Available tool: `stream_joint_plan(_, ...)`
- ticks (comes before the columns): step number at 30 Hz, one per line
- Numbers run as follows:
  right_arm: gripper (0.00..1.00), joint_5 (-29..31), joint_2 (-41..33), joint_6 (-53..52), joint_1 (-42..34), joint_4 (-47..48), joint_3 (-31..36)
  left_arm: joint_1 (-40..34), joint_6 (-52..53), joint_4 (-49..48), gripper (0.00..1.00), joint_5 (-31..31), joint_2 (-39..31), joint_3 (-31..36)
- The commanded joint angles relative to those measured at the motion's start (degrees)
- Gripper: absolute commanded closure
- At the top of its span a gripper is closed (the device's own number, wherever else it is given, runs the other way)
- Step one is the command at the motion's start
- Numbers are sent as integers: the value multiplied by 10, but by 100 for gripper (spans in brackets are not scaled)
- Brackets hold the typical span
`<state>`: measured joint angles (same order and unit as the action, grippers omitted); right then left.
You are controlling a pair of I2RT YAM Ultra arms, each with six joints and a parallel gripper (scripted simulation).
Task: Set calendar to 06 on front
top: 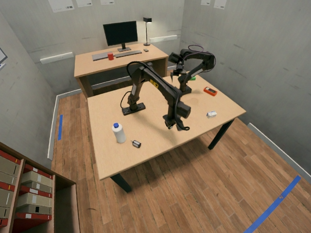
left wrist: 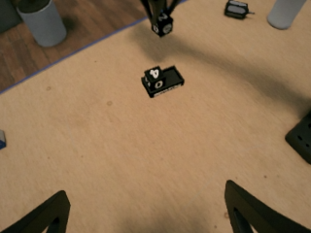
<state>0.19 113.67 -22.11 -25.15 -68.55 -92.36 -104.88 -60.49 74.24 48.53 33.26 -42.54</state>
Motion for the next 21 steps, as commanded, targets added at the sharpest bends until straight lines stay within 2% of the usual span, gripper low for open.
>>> stream_joint_plan(1, 74, 3, -47, -37, -27, 10, 40, -3, -3, 4, 0, 14, 3, -13)
stream_joint_plan(5, 74, 5, -81, -53, -53, 14, 78, -3, -3, 4, 0, 14, 3, -13)
stream_joint_plan(12, 74, 6, -90, -30, -56, 15, 88, -3, -3, 4, 0, 14, 3, -13)
stream_joint_plan(15, 74, 2, -89, 24, -57, 14, 87, -3, -3, 4, 0, 14, 3, -13)
stream_joint_plan(21, 74, 1, -89, 200, -56, 13, 86, -3, -3, 4, 0, 14, 3, -13)
